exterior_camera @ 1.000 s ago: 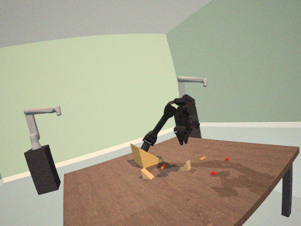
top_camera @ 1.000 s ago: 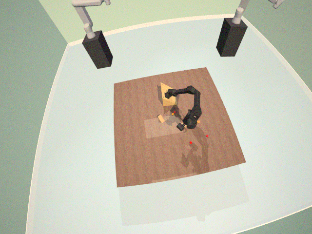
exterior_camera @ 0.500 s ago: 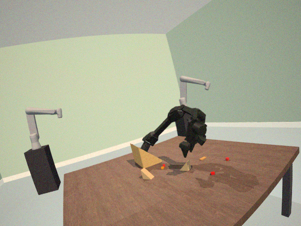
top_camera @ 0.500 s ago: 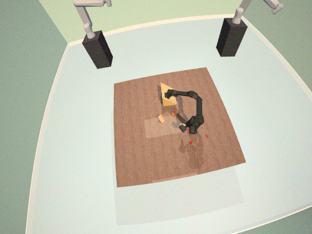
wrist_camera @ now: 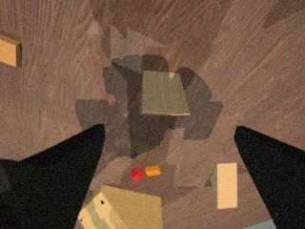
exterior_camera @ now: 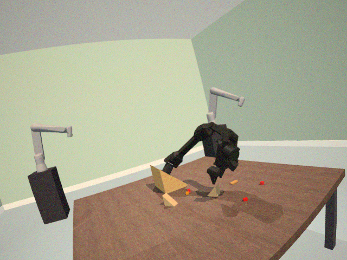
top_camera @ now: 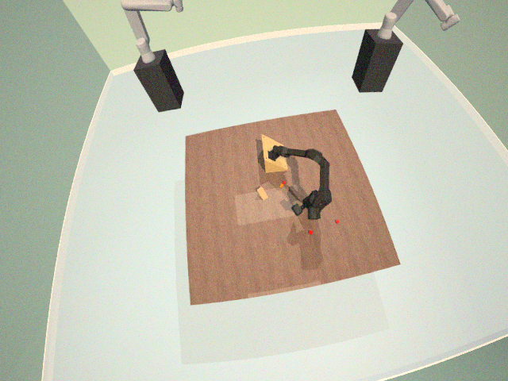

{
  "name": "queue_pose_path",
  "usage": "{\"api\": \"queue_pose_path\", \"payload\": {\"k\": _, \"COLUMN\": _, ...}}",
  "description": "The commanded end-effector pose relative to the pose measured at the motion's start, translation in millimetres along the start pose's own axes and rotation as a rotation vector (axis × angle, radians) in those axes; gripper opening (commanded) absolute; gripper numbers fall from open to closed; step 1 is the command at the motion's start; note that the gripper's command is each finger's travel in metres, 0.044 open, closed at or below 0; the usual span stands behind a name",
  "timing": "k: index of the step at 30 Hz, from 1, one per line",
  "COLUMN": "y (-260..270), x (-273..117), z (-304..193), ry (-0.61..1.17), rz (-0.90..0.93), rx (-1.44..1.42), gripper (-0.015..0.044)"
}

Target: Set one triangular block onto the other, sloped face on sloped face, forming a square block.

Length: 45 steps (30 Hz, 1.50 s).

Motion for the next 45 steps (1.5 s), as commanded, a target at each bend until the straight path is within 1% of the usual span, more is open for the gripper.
{"api": "queue_pose_path", "payload": {"k": 1, "y": -2.6, "x": 13.3, "z": 1.9, "ry": 0.021, "rz": 0.017, "rx": 0.016, "gripper": 0.044}}
{"api": "queue_pose_path", "payload": {"k": 45, "y": -3.1, "x": 83.5, "z": 9.2, "ry": 0.099, "rz": 0.061, "rx": 0.073, "gripper": 0.044}}
Point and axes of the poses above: the point midway between the two fingers, 35 mm back from their tips, its own x axis out along the fingers, its own y axis across the jaws, z = x × y, the point moved 10 cm from there along -x, back along the fingers, and after that the axes turned 5 degrees about x, right-handed, at the moved point
